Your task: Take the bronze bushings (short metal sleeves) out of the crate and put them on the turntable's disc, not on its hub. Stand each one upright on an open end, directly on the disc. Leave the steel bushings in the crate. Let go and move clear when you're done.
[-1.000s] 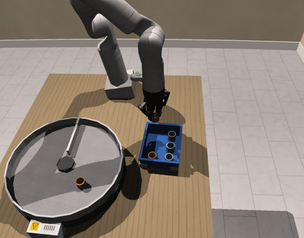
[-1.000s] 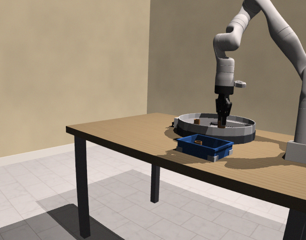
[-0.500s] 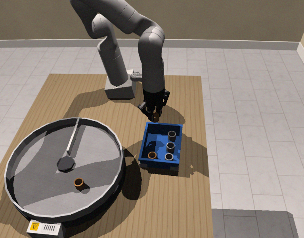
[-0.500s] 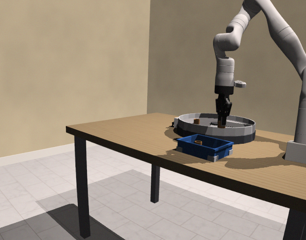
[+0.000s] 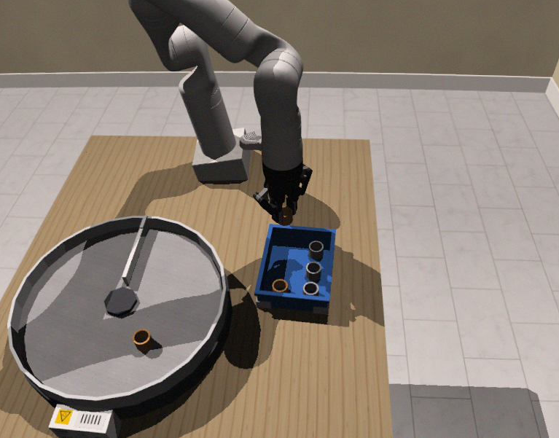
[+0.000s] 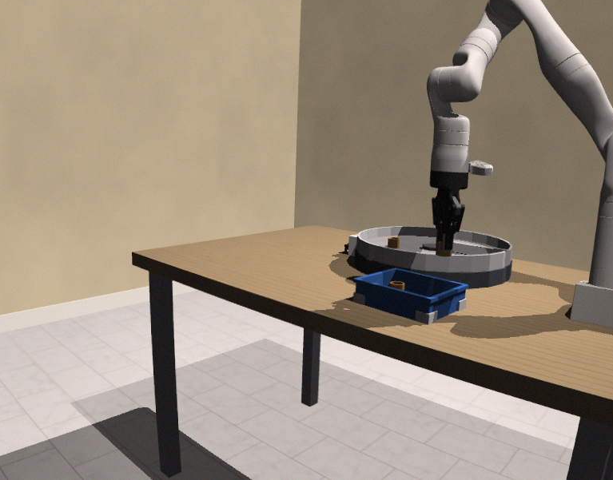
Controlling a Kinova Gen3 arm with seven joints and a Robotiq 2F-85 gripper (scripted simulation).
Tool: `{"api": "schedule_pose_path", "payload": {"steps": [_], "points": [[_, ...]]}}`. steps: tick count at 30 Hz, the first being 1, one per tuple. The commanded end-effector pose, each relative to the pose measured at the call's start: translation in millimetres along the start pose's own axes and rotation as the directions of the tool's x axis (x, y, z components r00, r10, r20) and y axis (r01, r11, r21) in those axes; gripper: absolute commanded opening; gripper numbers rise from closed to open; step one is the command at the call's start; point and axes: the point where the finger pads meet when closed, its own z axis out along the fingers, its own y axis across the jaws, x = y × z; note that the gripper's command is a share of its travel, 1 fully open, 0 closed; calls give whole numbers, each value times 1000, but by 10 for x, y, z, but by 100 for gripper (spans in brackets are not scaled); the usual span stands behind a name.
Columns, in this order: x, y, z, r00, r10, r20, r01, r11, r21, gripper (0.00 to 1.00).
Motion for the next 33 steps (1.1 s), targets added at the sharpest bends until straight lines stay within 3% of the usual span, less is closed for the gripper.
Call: {"api": "schedule_pose_path", "payload": {"steps": [1,14,23,33], "points": [[-1,-8,-6,1000,0,1,0,1000,0,0],[99,-221,-5,1000,0,1,0,1000,0,0],[244,-531,-5,1000,0,1,0,1000,0,0],[510,-1099,-5,1000,0,1,0,1000,0,0]]}}
